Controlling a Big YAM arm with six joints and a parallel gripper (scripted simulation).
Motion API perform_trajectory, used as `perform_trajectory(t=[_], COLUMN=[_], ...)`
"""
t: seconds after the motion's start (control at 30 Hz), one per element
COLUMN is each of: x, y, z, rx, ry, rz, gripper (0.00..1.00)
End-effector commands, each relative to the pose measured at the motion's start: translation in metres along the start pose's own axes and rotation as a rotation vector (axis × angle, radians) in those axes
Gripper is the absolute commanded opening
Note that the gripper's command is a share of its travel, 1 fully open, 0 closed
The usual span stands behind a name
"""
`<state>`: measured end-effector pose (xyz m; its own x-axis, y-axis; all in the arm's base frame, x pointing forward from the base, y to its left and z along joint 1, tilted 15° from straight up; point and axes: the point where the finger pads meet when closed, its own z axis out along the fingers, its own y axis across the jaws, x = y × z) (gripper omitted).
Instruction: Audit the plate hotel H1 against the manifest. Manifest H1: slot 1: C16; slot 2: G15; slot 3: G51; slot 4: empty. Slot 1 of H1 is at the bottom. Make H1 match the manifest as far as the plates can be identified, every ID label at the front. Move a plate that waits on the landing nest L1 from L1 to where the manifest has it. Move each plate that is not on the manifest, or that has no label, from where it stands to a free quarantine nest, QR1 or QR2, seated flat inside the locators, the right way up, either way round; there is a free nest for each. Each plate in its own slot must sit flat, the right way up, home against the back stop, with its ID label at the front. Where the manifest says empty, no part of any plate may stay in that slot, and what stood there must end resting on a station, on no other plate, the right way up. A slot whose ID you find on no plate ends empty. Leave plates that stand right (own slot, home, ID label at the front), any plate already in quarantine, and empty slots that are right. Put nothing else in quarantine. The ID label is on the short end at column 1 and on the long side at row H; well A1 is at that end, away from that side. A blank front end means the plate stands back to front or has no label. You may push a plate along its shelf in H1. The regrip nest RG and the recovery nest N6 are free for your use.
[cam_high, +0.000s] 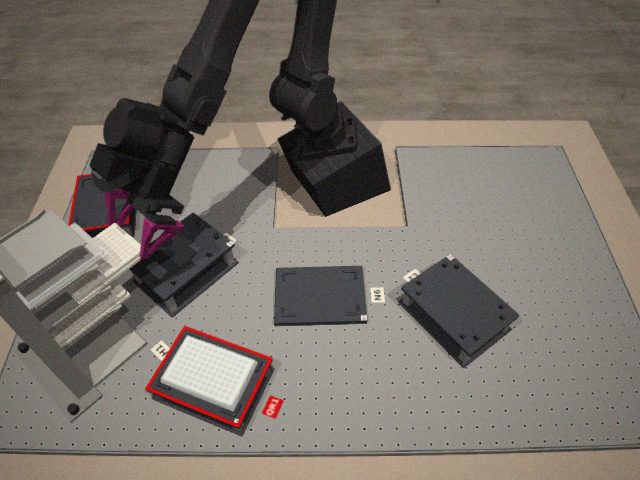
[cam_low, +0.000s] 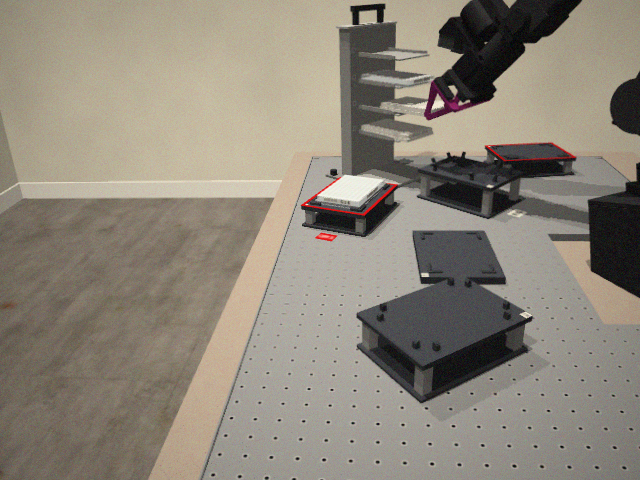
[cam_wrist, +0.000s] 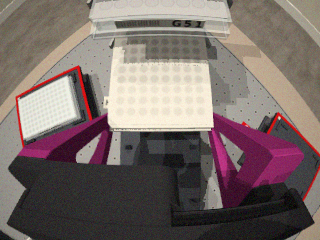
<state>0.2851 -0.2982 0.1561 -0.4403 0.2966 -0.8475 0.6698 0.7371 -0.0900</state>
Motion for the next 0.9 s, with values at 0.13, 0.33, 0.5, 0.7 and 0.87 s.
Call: perform_trajectory(t=[0.13,0.33,0.5,0.7,0.87], x=[-0.047,-0.047,-0.048,-0.049,-0.049], y=[0.000,0.001,0.001,0.001,0.001], z=[0.001,0.004,0.007,0.011,0.013], rx=[0.000,-0.001,0.000,0.000,-0.001], ry=[-0.090,-0.090,-0.089,-0.089,-0.089], rz=[0.004,0.003,0.004,0.004,0.004], gripper=[0.86,0.86,0.86,0.86,0.86])
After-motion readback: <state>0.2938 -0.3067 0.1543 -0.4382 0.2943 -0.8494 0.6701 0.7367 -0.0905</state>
